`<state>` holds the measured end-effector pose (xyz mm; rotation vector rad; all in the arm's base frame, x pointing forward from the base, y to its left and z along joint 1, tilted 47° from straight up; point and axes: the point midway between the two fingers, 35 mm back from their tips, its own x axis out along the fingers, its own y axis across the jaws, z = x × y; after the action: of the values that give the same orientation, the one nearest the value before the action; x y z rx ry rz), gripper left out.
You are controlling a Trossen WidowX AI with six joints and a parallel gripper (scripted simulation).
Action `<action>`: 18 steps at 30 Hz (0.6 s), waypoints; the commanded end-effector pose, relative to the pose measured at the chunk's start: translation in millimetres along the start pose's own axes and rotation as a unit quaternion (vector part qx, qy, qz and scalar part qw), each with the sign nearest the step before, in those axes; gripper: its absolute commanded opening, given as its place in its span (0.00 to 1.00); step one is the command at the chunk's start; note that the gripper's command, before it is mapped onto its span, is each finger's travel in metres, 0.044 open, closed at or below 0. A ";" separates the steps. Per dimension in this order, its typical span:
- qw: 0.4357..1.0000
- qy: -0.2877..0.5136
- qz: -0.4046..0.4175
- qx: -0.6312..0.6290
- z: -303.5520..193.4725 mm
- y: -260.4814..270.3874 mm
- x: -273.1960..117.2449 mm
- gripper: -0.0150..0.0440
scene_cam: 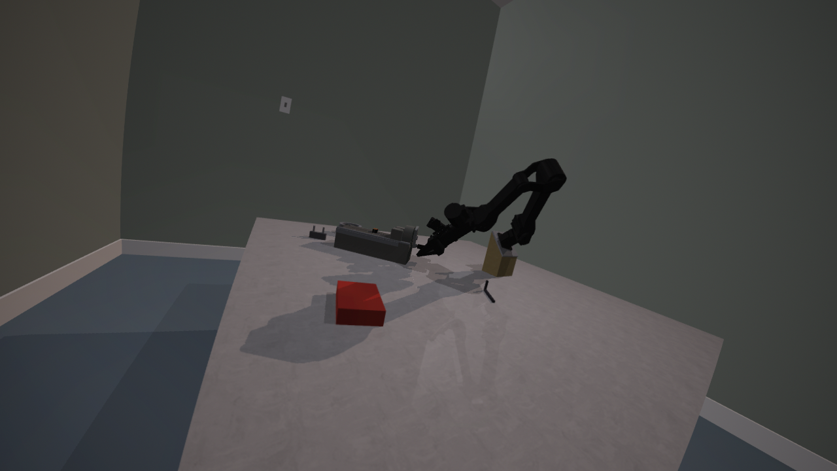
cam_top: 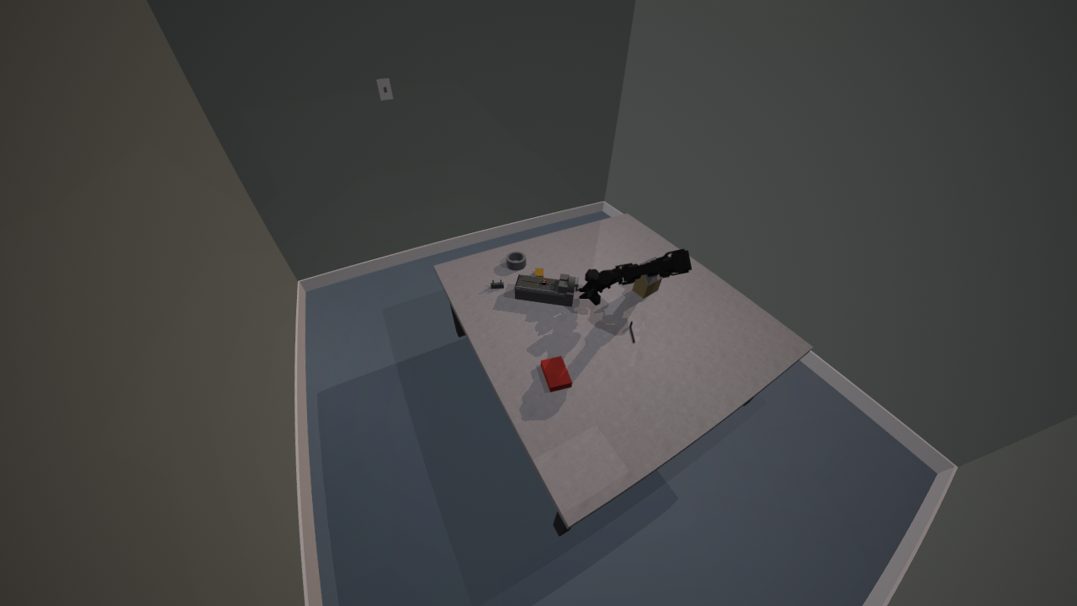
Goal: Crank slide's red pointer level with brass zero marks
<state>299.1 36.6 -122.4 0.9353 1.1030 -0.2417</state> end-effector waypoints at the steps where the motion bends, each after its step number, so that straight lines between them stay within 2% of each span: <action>1: 1.000 0.000 0.000 0.000 0.1 0.1 0.0 0.74; 7: 1.000 0.000 0.000 0.000 0.1 0.1 0.0 1.00; 18: 1.000 -0.001 -0.001 -0.001 27.5 0.5 -24.9 1.00</action>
<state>300.3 16.5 -106.4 0.9348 1.1120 -0.2550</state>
